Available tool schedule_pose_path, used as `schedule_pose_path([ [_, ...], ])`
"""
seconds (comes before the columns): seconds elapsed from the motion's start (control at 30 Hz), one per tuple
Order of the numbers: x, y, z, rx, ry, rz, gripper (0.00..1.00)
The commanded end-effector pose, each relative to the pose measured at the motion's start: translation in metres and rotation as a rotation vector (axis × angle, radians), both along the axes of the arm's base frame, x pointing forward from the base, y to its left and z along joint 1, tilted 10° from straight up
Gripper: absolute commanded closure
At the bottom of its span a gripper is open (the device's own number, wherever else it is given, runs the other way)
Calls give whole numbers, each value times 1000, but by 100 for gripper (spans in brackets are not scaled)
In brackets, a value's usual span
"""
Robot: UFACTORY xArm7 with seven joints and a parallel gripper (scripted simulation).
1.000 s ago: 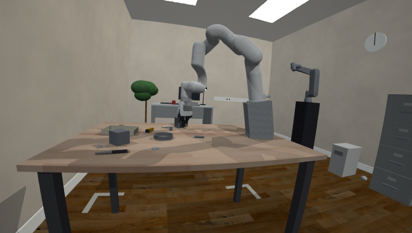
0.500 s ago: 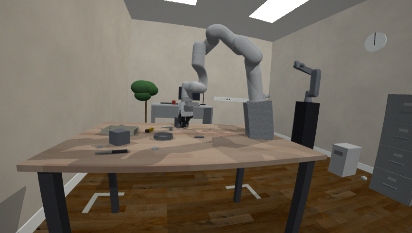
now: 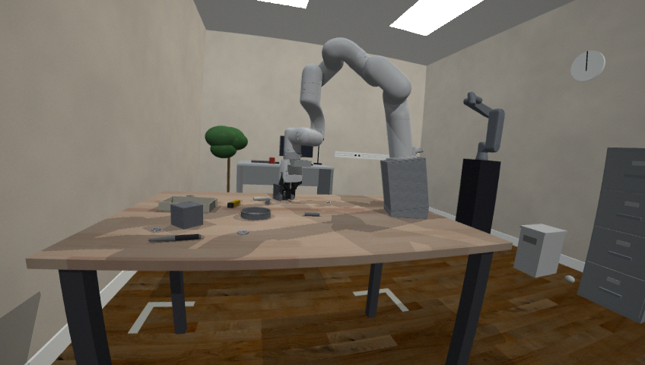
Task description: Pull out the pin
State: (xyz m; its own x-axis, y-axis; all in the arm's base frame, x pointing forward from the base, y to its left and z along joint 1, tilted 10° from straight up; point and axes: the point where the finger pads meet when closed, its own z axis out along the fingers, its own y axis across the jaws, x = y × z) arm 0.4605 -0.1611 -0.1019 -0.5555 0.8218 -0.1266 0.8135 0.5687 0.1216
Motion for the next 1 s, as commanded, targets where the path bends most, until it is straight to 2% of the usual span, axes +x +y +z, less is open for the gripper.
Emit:
schedule_pose_path([
  [0.0, 1, -1, 1, -1, -3, 0, 100],
  [0.33, -3, 7, -1, 1, -4, 1, 100],
  [0.97, -2, 4, -1, -1, -3, 0, 100],
])
